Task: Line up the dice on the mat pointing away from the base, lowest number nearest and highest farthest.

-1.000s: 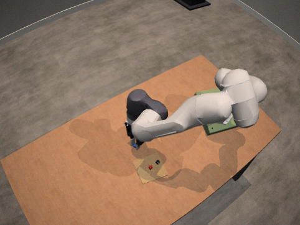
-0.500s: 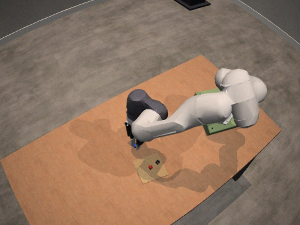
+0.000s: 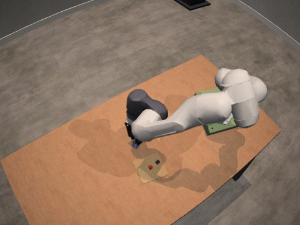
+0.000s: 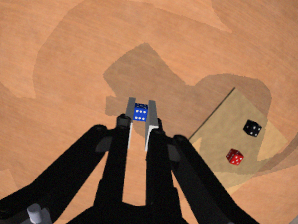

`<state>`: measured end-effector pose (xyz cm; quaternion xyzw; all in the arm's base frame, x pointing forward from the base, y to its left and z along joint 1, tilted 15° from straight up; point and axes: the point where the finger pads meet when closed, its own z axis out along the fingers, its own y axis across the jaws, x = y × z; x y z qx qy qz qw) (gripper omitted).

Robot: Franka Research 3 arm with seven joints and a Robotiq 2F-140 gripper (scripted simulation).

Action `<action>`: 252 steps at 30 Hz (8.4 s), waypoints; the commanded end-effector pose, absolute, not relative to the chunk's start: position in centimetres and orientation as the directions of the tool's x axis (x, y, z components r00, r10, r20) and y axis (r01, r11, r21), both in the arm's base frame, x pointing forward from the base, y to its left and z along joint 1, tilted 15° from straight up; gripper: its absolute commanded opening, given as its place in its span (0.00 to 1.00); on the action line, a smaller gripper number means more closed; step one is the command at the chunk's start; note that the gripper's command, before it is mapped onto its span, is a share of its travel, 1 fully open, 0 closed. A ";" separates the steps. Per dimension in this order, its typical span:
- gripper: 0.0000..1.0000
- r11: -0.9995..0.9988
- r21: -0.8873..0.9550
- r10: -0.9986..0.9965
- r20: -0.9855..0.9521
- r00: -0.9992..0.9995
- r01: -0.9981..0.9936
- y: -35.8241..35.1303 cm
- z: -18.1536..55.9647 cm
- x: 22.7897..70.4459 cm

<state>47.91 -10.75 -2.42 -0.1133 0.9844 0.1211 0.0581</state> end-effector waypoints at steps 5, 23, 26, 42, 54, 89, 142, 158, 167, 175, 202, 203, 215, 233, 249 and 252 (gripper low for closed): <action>0.07 0.945 0.222 -0.213 -0.145 -0.966 -0.242 -10.9 -2.4 48.0; 0.07 0.945 0.222 -0.213 -0.145 -0.966 -0.242 -10.9 -2.2 48.0; 0.07 0.945 0.222 -0.213 -0.145 -0.966 -0.242 -11.2 -1.2 47.9; 0.07 0.945 0.222 -0.213 -0.145 -0.966 -0.242 -13.3 6.9 47.1; 0.07 0.945 0.222 -0.213 -0.145 -0.966 -0.242 -13.4 7.2 47.1; 0.07 0.967 0.243 -0.052 -0.107 -0.993 -0.077 1.1 11.8 53.0; 0.07 0.967 0.243 -0.051 -0.106 -0.993 -0.076 3.5 2.7 53.9; 0.07 0.967 0.243 -0.051 -0.106 -0.993 -0.076 3.5 2.7 53.9; 0.07 0.967 0.243 -0.054 -0.107 -0.993 -0.078 3.5 2.7 53.9; 0.07 0.967 0.242 -0.058 -0.108 -0.992 -0.083 3.5 2.7 53.9; 0.07 0.967 0.242 -0.059 -0.108 -0.992 -0.084 3.5 2.7 54.0; 0.07 0.967 0.242 -0.059 -0.108 -0.992 -0.084 3.5 2.7 54.0; 0.07 0.967 0.242 -0.059 -0.108 -0.992 -0.084 3.6 2.4 54.0; 0.07 0.967 0.242 -0.059 -0.108 -0.992 -0.084 3.6 2.4 54.0; 0.07 0.967 0.242 -0.059 -0.108 -0.992 -0.084 3.6 2.4 54.0; 0.07 0.967 0.242 -0.059 -0.108 -0.992 -0.084 3.6 2.4 54.0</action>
